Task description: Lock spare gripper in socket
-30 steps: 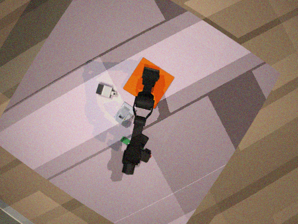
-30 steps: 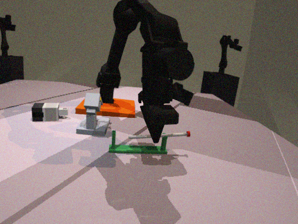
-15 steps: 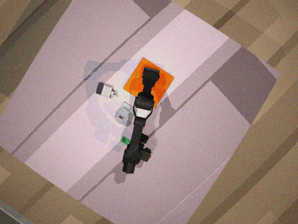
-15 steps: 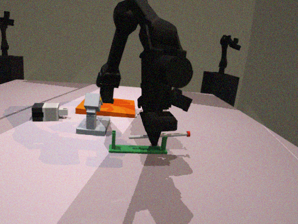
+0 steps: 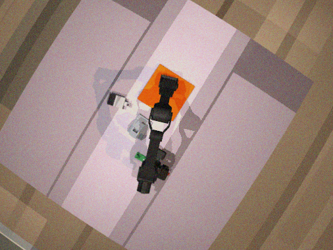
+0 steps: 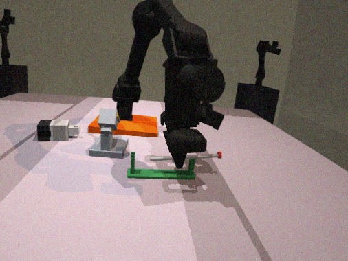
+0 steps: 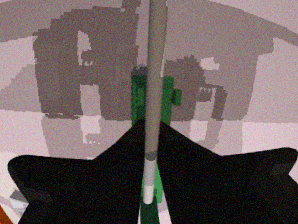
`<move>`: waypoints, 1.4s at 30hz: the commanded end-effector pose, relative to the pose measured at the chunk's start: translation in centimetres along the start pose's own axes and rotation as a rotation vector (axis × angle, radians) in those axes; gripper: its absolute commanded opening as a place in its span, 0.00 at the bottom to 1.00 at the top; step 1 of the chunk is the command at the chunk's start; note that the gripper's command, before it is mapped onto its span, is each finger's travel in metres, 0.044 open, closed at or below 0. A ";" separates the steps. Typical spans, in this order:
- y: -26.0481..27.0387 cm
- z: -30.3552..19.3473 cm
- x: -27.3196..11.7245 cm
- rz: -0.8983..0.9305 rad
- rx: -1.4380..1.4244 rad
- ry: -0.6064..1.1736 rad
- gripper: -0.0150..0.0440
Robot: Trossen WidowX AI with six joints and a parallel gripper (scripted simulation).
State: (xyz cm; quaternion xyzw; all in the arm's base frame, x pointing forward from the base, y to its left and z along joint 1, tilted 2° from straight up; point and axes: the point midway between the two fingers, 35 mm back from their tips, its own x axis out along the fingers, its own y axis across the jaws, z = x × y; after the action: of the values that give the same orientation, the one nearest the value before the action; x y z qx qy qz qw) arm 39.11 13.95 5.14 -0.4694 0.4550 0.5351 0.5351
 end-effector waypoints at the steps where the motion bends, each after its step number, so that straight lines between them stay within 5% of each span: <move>1: -0.1 0.1 -0.8 -0.005 0.000 -0.001 0.25; 23: 0.4 0.1 -2.3 0.024 0.005 0.007 0.25; 42: -0.3 -5.4 -4.3 0.023 0.000 0.013 0.25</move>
State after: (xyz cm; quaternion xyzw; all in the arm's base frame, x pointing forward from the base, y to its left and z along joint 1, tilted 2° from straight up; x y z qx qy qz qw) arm 39.31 8.81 8.17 -0.4651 0.4656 0.5397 0.5249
